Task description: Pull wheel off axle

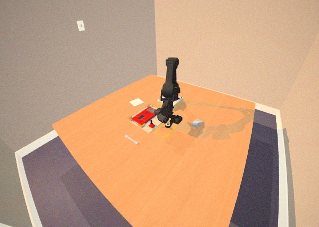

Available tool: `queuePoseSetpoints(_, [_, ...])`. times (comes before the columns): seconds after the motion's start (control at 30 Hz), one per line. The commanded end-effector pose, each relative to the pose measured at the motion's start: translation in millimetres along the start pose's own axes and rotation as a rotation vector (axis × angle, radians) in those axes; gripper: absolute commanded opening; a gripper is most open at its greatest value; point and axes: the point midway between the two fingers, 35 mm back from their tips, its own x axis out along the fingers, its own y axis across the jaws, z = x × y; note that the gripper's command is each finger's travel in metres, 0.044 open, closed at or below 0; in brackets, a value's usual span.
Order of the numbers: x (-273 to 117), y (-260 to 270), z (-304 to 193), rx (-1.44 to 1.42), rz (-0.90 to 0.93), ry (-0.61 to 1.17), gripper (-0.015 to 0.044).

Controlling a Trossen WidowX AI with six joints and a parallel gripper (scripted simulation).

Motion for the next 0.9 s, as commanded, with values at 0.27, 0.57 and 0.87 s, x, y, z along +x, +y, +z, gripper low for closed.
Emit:
queuePoseSetpoints(0.27, [17,-2,-4,0.001,-0.004,0.009,0.0079])
queuePoseSetpoints(0.57, [12,-1,-3,0.001,-0.004,0.009,0.03])
queuePoseSetpoints(0.87, [-43,-1,-3,0.0,0.0,0.01,0.03])
